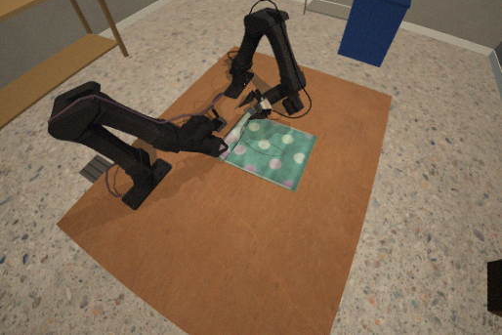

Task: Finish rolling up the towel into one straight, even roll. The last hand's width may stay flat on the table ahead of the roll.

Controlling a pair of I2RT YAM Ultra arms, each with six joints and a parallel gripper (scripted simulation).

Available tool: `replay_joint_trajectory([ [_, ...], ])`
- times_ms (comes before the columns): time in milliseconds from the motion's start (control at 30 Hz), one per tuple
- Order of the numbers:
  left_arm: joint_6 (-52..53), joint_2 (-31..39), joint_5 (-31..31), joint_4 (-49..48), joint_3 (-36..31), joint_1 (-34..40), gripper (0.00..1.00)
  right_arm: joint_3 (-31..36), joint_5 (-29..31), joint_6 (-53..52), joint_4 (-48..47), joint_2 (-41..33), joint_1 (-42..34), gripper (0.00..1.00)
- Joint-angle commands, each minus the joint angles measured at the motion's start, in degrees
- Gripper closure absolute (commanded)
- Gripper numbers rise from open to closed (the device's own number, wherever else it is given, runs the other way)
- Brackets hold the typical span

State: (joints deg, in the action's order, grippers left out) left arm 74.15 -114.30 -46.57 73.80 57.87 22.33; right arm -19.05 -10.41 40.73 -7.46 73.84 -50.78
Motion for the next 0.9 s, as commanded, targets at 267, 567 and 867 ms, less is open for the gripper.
replay_joint_trajectory([
  [267,1.6,0.7,3.0,-0.7,3.0,-1.9,0.15,0.1,-1.0,-0.2,-0.5,0.8,0.0,0.85],
  [567,7.4,-0.5,6.3,9.3,10.7,-7.5,0.15,-3.8,-7.0,-1.3,6.0,2.3,3.4,0.85],
  [867,9.9,-1.2,7.8,13.7,14.6,-9.7,0.14,-10.8,-16.2,-2.0,16.5,6.8,8.5,0.85],
])
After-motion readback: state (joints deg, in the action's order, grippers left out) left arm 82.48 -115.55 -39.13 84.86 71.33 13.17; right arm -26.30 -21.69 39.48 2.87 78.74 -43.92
